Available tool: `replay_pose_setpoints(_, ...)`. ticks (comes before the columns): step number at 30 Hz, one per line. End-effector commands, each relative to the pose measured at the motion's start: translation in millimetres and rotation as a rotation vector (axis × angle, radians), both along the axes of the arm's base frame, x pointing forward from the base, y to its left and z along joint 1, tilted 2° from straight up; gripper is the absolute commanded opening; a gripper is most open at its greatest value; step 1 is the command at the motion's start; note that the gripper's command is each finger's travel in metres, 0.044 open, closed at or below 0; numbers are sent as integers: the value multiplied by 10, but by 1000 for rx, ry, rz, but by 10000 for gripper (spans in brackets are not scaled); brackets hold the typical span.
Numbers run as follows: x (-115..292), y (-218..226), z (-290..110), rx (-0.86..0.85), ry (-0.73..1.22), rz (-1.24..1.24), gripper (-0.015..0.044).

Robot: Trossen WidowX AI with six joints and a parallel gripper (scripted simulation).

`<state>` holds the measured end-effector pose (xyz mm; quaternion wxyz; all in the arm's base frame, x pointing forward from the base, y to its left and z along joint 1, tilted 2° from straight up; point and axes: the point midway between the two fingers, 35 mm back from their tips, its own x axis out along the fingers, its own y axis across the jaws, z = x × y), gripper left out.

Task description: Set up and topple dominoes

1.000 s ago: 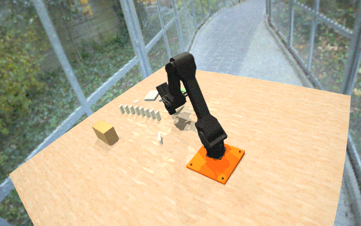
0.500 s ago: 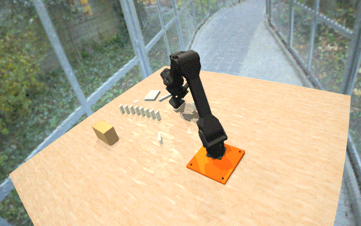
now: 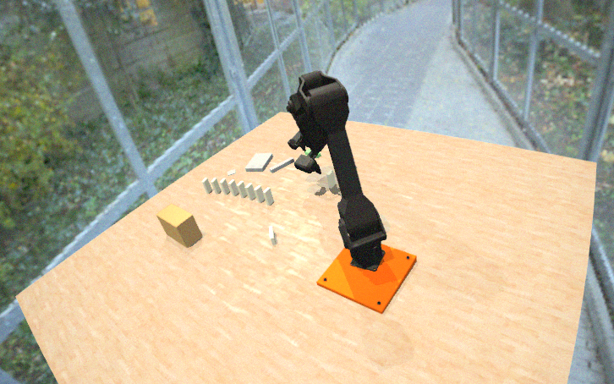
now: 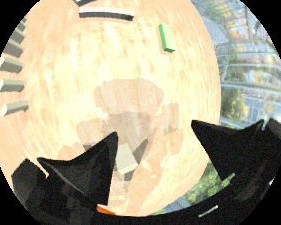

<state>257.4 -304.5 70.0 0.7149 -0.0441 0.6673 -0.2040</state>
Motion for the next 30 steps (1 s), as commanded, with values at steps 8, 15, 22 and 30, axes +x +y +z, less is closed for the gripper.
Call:
replay_pose_setpoints(8, -345, 372, 562, 366, 25, 147, 440)
replay_pose_setpoints(15, -341, 368, 516, 366, 25, 147, 440)
replay_pose_setpoints(22, -324, 371, 13, 366, 25, 147, 440)
replay_pose_setpoints(30, -327, 382, -130, 366, 25, 147, 440)
